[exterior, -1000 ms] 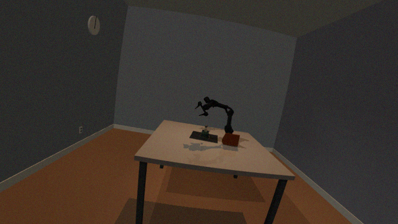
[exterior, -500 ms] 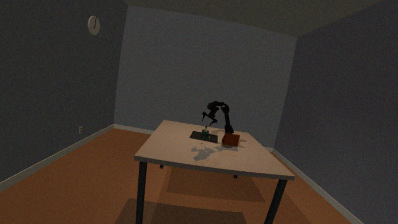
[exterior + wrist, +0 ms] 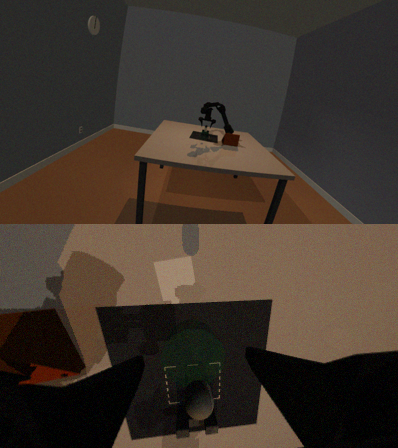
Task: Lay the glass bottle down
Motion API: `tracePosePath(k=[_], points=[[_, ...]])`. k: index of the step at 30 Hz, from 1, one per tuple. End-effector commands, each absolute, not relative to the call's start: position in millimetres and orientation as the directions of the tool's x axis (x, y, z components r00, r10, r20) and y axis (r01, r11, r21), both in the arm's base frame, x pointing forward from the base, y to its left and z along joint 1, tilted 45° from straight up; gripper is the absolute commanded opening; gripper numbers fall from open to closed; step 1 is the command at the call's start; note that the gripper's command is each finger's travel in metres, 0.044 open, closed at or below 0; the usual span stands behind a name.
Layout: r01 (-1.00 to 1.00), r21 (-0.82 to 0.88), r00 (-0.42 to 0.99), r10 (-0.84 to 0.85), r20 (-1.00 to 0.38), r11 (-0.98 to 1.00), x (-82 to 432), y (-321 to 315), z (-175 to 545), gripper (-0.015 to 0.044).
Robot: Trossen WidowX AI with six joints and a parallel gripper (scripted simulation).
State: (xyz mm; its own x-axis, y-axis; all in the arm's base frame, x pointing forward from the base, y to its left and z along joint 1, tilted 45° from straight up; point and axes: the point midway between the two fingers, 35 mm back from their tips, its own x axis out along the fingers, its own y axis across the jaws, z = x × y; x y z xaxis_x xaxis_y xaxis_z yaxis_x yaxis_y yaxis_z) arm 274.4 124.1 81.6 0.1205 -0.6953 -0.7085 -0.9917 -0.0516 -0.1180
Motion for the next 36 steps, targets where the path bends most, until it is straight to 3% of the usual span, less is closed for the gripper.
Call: tracePosePath(k=[1,28,36], points=[[-0.992,-0.117,0.114,-0.692,-0.713,-0.042,275.3,122.8,84.4,0.0440],[-0.992,-0.116,0.113,-0.694,-0.711,-0.043,272.9,93.0,112.6,0.0440],[-0.992,-0.116,0.113,-0.694,-0.711,-0.043,272.9,93.0,112.6,0.0230]])
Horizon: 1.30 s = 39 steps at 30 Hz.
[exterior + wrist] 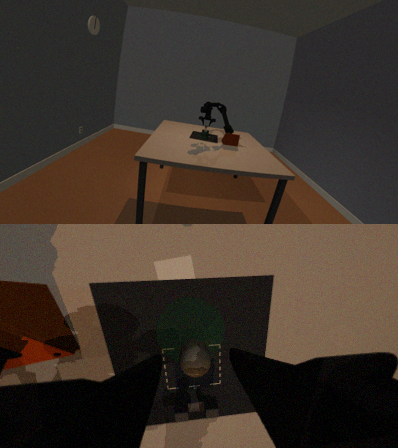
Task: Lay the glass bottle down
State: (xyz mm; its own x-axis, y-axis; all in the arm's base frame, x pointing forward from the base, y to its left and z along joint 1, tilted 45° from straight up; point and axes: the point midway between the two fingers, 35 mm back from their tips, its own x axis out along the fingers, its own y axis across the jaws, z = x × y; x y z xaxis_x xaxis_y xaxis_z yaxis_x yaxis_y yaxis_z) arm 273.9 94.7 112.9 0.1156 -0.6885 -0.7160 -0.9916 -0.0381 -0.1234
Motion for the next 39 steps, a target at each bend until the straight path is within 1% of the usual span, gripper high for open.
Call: tracePosePath(k=[1,4,8,25,39], points=[[-0.992,-0.116,0.113,-0.694,-0.711,-0.043,272.9,93.0,112.6,0.0204],[-0.992,-0.116,0.113,-0.694,-0.711,-0.043,272.9,93.0,112.6,0.0125],[-0.992,-0.116,0.113,-0.694,-0.711,-0.043,272.9,93.0,112.6,0.0101],[-0.992,-0.116,0.113,-0.694,-0.711,-0.043,272.9,93.0,112.6,0.0101],[-0.992,-0.119,0.111,-0.682,-0.723,-0.035,271.7,86.1,126.9,0.0101]])
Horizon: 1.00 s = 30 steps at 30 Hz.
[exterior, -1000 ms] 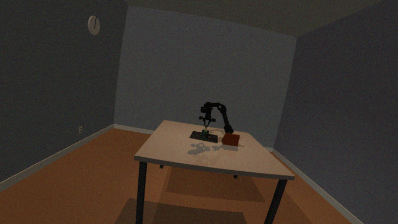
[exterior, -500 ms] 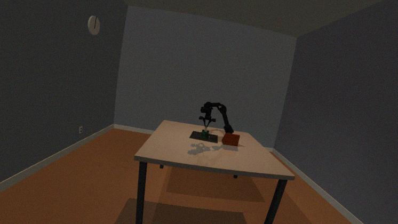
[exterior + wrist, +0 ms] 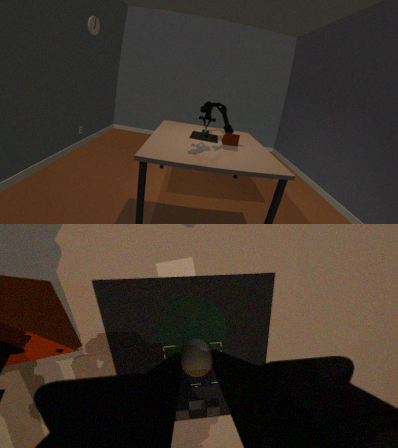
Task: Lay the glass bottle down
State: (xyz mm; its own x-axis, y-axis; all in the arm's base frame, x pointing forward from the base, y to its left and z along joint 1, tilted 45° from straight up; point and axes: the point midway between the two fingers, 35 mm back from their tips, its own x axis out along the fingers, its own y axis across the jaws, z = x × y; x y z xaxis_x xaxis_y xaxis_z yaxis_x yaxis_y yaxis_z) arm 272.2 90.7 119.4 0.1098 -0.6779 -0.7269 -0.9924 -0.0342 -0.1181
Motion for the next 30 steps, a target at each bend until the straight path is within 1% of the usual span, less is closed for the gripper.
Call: tracePosePath(k=[1,30], points=[[-0.992,-0.119,0.111,-0.682,-0.723,-0.035,271.7,85.5,127.7,0.0101],[-0.994,-0.106,0.101,-0.654,-0.750,-0.031,270.4,69.0,148.3,0.0101]])
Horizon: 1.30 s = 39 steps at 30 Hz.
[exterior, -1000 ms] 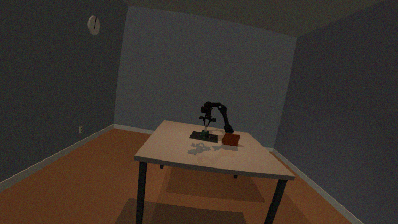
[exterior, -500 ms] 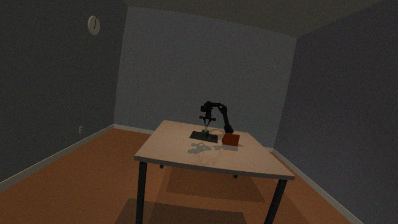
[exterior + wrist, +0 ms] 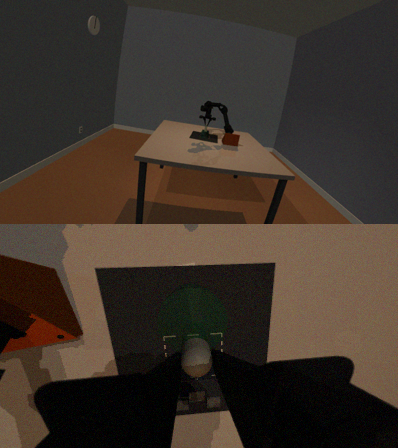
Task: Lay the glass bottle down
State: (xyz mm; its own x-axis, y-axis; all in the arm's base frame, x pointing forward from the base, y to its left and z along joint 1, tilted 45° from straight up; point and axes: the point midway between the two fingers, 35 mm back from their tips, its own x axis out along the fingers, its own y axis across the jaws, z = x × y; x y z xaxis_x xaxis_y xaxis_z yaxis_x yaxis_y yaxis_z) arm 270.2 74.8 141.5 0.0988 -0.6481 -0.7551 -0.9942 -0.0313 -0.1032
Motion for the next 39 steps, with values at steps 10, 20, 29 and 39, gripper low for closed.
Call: tracePosePath(k=[10,20,29,39], points=[[-0.994,-0.100,0.097,-0.642,-0.760,-0.032,270.0,62.8,154.6,0.0101],[-0.995,-0.095,0.095,-0.629,-0.771,-0.033,269.7,56.2,160.6,0.0101],[-0.995,-0.091,0.093,-0.617,-0.782,-0.035,269.4,49.9,165.8,0.0101],[-0.996,-0.086,0.092,-0.603,-0.793,-0.038,269.1,41.9,171.8,0.0101]])
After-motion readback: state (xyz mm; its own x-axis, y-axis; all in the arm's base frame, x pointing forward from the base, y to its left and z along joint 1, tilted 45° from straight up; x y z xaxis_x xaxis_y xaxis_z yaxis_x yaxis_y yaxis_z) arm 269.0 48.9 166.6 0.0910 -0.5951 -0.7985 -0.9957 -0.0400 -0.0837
